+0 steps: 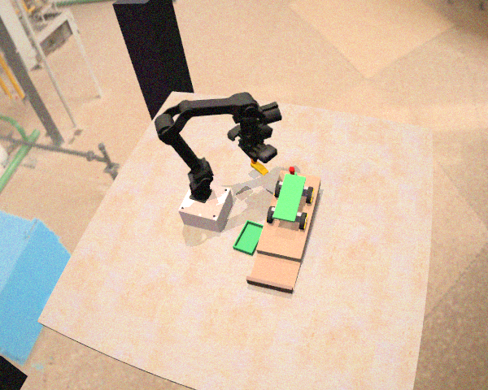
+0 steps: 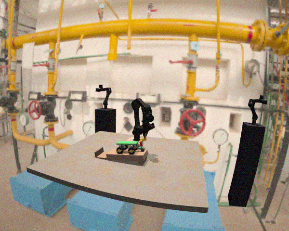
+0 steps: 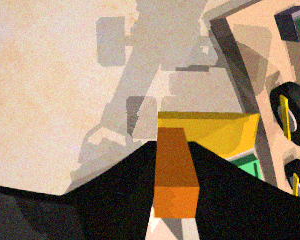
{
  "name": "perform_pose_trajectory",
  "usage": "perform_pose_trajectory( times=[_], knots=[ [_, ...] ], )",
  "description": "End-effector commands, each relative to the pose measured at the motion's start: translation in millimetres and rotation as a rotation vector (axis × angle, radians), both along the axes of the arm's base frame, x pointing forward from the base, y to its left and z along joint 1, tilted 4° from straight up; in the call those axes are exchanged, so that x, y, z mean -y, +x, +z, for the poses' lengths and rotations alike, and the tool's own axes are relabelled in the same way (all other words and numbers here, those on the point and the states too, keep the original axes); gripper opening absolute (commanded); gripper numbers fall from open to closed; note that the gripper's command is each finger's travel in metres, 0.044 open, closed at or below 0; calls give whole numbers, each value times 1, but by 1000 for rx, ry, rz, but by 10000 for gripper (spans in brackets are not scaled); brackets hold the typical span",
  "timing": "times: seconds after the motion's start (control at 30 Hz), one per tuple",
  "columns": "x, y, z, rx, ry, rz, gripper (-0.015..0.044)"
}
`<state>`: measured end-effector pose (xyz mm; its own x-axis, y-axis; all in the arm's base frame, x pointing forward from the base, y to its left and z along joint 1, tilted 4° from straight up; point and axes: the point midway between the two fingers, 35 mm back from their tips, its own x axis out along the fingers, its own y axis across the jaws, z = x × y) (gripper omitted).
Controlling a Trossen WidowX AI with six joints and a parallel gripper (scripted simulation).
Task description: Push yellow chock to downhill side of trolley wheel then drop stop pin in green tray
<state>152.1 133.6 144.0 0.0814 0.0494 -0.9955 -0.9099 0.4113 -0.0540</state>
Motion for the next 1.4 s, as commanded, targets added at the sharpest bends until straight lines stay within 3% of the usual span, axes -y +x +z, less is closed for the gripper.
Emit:
perform_pose_trajectory(
  times=[0.0, 1.37],
  knots=[
    [0, 0, 0, -4, 9, -119, 0],
    [0, 0, 0, -67, 120, -1464, 0]
  ],
)
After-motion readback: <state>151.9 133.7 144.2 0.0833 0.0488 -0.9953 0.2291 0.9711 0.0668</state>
